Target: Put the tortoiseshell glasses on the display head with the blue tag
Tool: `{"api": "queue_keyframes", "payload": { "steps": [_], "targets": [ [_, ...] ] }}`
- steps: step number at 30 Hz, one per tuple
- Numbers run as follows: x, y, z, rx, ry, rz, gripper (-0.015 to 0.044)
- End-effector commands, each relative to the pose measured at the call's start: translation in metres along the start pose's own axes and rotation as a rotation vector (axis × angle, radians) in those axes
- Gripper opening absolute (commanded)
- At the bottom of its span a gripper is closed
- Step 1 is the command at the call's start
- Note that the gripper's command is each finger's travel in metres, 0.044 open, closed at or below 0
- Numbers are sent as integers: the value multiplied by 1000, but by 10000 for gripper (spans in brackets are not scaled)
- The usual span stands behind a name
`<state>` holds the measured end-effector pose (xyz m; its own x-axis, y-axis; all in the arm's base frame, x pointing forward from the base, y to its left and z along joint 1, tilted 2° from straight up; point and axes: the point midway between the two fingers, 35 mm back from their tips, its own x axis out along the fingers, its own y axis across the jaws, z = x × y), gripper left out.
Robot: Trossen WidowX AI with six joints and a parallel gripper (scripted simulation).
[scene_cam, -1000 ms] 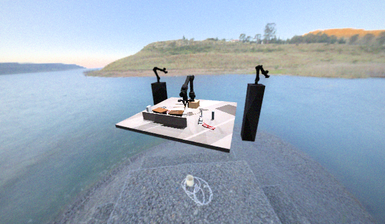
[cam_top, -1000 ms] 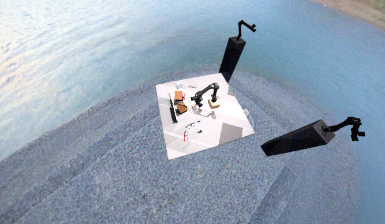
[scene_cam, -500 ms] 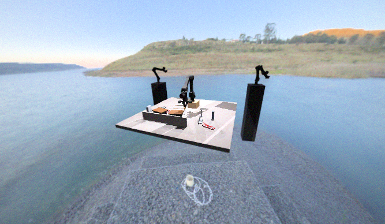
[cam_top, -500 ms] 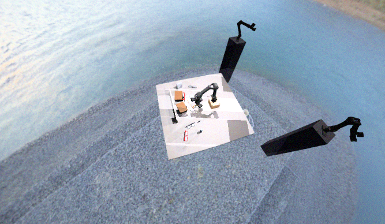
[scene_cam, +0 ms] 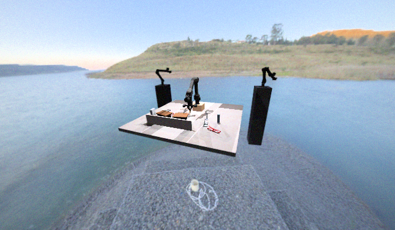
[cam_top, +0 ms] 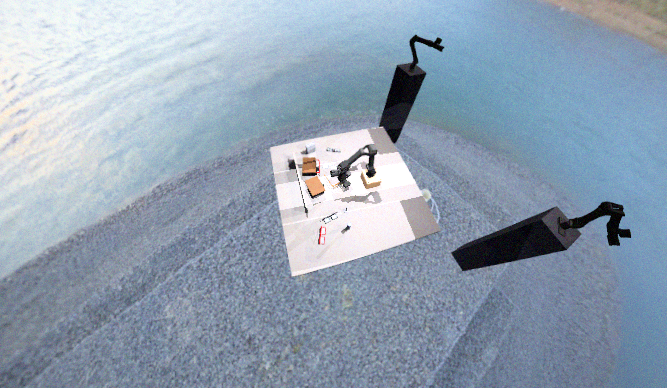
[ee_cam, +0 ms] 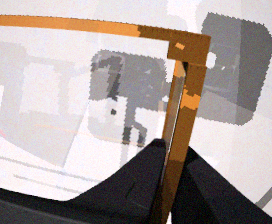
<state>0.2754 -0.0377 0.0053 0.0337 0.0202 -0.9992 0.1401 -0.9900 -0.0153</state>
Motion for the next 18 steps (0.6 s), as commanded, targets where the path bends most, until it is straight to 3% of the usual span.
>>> {"api": "queue_keyframes", "payload": {
  "steps": [1, 18],
  "targets": [
    [7, -1, 2, 6, -10, -4, 0],
    [25, -1, 4, 6, -11, -4, 0]
  ]
}}
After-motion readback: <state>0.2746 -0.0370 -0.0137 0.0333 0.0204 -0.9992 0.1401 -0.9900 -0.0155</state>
